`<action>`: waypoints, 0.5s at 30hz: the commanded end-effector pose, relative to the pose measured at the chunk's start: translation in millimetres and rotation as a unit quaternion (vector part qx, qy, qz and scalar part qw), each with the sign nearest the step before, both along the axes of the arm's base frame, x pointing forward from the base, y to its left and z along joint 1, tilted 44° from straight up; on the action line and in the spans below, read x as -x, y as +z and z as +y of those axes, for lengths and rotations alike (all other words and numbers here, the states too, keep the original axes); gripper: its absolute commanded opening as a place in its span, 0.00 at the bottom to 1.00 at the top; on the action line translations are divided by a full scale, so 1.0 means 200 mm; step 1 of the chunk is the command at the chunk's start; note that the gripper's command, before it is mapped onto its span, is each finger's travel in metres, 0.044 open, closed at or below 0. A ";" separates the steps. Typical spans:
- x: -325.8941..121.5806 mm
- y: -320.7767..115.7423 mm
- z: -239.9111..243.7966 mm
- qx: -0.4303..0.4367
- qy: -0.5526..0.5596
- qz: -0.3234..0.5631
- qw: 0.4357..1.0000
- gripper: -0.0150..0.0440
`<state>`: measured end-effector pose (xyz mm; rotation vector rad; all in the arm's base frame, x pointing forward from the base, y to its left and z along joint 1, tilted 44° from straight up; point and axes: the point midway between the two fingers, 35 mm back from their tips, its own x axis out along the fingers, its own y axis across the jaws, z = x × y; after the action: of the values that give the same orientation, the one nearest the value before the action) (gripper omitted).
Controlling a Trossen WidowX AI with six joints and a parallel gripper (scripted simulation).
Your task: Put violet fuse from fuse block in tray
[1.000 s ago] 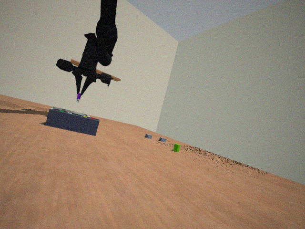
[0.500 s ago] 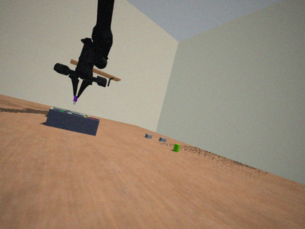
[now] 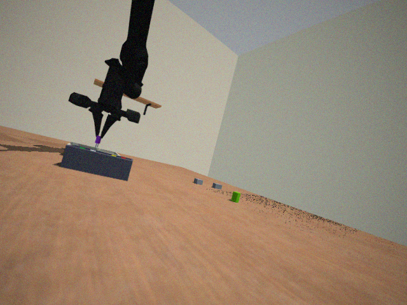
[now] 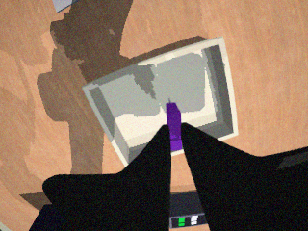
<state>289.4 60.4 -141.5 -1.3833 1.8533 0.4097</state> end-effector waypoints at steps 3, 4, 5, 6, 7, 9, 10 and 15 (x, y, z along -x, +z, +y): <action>0.02 -0.03 -0.03 0.004 0.003 0.006 1.000 0.25; 0.02 -0.03 -0.03 0.004 0.003 0.006 1.000 0.25; 0.02 -0.03 -0.03 0.004 0.003 0.006 1.000 0.25; 0.01 -0.02 -0.02 0.001 0.000 0.001 1.000 0.30; 0.01 -0.02 -0.02 0.001 0.000 0.001 1.000 0.34; 0.01 -0.02 -0.02 0.001 0.000 0.001 1.000 0.43; 0.01 -0.02 -0.02 0.001 0.000 0.001 1.000 0.48; 0.01 -0.02 -0.02 0.001 0.000 0.001 1.000 0.70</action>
<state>287.3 55.8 -146.2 -1.3845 1.8584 0.4104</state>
